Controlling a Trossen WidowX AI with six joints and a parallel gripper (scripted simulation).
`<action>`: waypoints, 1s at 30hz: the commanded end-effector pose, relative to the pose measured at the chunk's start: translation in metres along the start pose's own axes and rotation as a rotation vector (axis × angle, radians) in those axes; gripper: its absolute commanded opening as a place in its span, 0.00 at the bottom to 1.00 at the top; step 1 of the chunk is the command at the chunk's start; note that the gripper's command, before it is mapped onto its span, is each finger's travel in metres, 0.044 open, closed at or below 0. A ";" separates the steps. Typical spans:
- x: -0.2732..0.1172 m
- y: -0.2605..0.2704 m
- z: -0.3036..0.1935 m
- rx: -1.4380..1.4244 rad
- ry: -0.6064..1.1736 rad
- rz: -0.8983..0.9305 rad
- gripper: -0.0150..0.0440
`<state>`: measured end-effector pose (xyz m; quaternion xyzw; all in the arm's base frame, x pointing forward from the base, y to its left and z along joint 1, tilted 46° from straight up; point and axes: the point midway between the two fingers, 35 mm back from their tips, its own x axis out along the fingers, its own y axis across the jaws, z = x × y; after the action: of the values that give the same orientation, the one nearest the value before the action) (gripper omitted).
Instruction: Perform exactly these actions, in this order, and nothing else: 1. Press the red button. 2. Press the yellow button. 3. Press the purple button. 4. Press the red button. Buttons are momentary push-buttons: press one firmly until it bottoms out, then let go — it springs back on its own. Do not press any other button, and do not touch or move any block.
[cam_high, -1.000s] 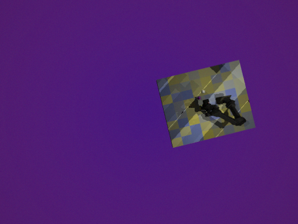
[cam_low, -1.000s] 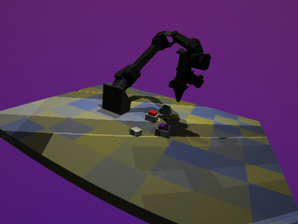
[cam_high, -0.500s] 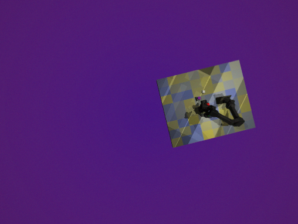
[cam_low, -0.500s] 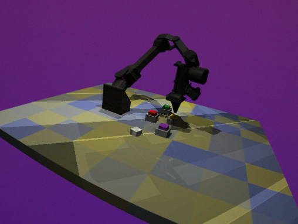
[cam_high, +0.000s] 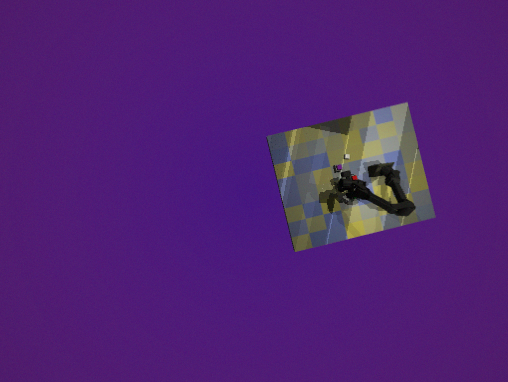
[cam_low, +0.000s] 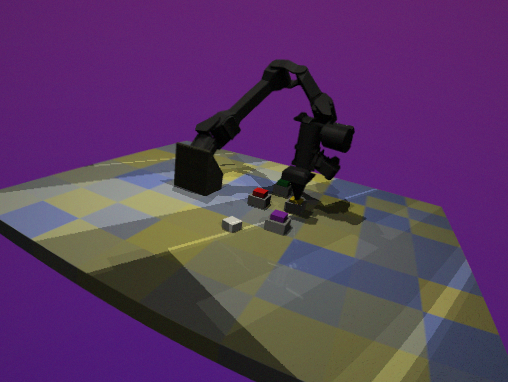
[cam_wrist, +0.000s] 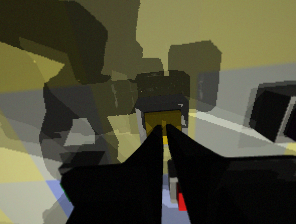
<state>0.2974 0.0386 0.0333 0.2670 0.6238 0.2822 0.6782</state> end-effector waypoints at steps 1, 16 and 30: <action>0.002 0.000 -0.001 0.007 0.002 0.006 0.29; -0.009 0.000 0.000 0.003 0.000 0.001 0.29; -0.094 -0.001 -0.001 0.008 0.003 0.002 0.29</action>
<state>0.2922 -0.0198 0.0880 0.2731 0.6249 0.2799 0.6757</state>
